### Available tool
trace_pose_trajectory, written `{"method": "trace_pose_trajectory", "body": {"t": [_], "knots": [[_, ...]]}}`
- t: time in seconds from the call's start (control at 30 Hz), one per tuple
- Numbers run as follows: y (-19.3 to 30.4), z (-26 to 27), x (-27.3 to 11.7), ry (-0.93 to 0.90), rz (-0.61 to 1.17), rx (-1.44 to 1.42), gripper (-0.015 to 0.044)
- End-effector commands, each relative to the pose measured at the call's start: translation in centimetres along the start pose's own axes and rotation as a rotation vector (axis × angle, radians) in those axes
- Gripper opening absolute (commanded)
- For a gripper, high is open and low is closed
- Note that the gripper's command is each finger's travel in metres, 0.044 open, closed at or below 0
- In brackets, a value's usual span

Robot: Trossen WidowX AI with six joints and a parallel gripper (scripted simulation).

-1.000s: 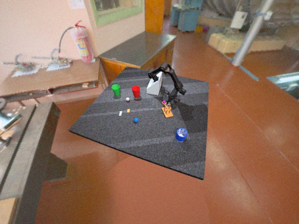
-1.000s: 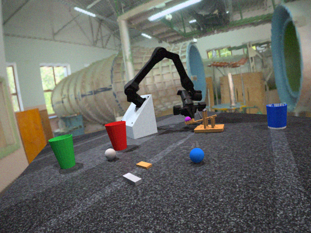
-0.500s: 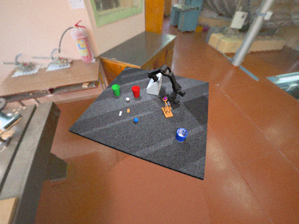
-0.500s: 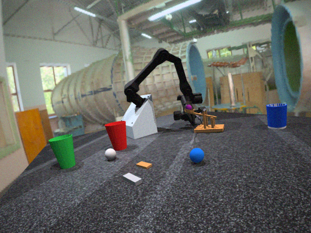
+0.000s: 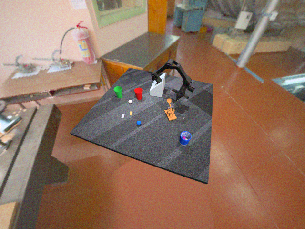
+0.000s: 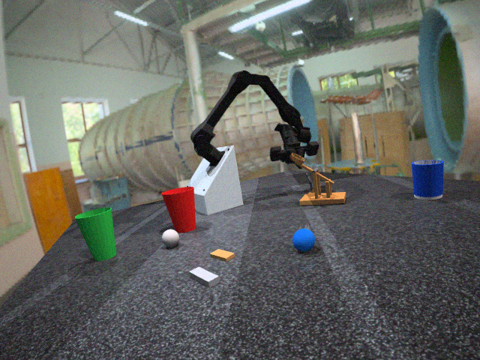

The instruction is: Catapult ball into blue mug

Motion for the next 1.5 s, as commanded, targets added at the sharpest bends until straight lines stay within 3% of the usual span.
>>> {"method": "trace_pose_trajectory", "body": {"t": [0.0, 0.03, 0.07, 0.6, 1.47], "knots": [[1.2, -0.4, -3.5, -0.003, 0.004, 0.023, 0.0], [1.2, -0.4, -3.5, -0.003, 0.004, 0.023, 0.0], [0.6, -0.3, -1.9, 0.005, 0.005, 0.01, 0.0026], [3.1, -5.4, -1.7, -0.003, -0.172, 0.403, 0.044], [11.9, -14.8, -0.1, -0.043, -0.469, 1.235, 0.044]]}}
Point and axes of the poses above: the point midway between the two fingers, 35 mm back from their tips, its own x axis out along the fingers, its own z axis across the jaws, y = z × x, the point moved 7 cm from there along -x, back along the fingers, and after that the axes turned 8 degrees about x, right-handed, at the moved point
